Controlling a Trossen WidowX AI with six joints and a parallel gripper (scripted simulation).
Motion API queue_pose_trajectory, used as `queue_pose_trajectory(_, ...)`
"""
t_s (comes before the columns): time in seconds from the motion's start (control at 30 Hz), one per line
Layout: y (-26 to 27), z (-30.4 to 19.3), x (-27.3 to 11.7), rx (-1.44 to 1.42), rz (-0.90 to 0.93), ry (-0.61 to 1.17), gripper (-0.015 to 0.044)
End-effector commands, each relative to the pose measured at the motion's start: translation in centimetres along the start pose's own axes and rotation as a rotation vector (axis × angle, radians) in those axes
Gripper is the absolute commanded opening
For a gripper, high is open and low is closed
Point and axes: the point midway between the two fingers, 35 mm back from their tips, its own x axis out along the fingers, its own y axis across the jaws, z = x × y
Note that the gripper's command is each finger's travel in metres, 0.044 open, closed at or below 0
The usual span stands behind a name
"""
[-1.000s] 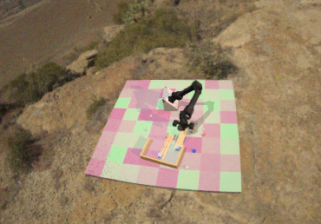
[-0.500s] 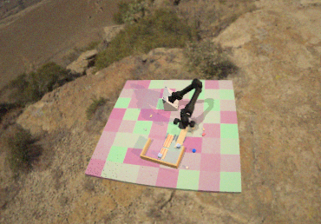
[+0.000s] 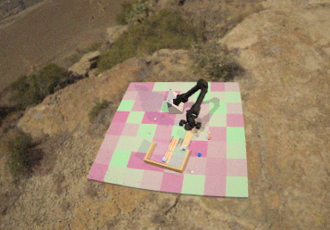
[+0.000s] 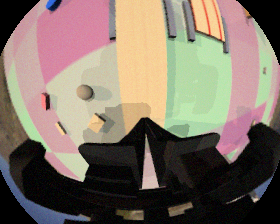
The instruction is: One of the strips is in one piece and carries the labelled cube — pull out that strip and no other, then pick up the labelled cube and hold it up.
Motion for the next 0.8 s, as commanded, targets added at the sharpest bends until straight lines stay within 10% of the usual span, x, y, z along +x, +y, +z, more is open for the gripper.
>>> queue_pose_trajectory(0.0,-0.2,-1.5,0.7,0.007,-0.008,0.033,0.0000)
queue_pose_trajectory(0.77,-0.2,-2.7,0.7,0.007,-0.008,0.034,0.0000)
